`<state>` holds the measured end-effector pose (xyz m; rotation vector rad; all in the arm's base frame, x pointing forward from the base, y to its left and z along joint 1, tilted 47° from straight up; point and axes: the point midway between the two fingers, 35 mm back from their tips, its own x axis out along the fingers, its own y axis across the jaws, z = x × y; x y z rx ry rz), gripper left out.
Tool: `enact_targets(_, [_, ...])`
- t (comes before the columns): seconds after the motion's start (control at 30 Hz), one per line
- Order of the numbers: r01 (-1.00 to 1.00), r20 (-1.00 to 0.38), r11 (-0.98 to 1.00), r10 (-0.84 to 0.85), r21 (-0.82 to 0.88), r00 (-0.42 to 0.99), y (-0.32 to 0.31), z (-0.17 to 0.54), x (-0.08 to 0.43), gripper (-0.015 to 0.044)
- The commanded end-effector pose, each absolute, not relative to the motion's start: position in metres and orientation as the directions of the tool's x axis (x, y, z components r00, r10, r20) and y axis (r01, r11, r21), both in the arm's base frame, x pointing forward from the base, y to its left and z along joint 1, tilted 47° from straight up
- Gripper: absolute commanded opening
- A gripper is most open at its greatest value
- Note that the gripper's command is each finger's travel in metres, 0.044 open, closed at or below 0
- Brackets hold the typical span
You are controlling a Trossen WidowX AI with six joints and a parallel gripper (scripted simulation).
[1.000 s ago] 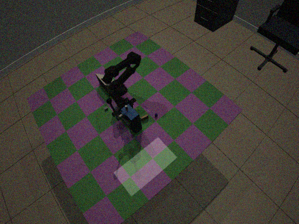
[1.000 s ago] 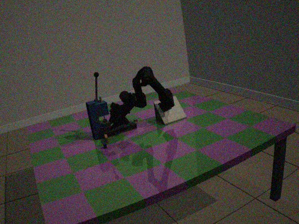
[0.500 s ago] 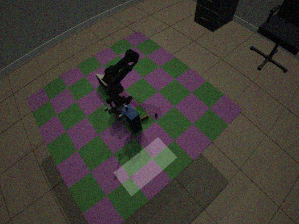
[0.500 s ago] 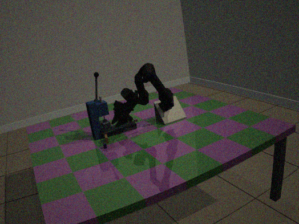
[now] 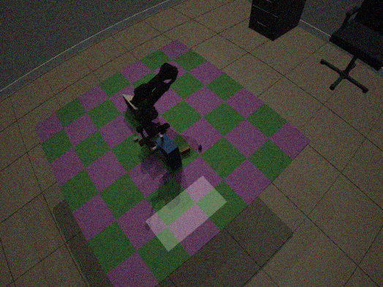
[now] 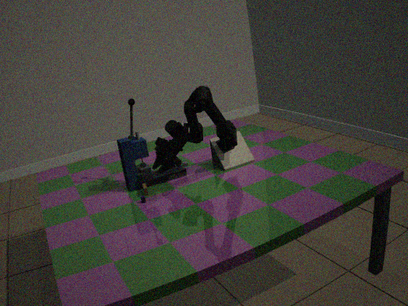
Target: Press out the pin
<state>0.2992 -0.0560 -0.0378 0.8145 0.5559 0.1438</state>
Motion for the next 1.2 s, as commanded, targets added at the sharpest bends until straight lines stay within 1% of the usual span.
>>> enact_targets(0.0, [0.088,-0.415,0.685,0.329,0.723,0.848,-0.056,-0.038,0.299,0.0300])
enact_targets(0.17, [0.083,-0.416,0.690,0.332,0.719,0.847,-0.060,-0.035,0.296,0.0300])
enact_targets(0.43, [0.085,-0.420,0.692,0.331,0.717,0.845,-0.095,0.002,0.261,0.0300])
enact_targets(0.6, [0.084,-0.416,0.691,0.330,0.718,0.847,-0.097,0.005,0.257,0.0300])
enact_targets(0.67, [0.087,-0.421,0.693,0.329,0.716,0.845,-0.104,0.005,0.261,0.0352])
enact_targets(0.77, [0.098,-0.441,0.701,0.327,0.706,0.836,-0.131,0.006,0.273,0.0431])
enact_targets(0.8, [0.102,-0.448,0.704,0.327,0.703,0.832,-0.141,0.007,0.276,0.0440])
enact_targets(1.17, [0.123,-0.499,0.719,0.338,0.684,0.798,-0.240,0.033,0.296,0.0440])
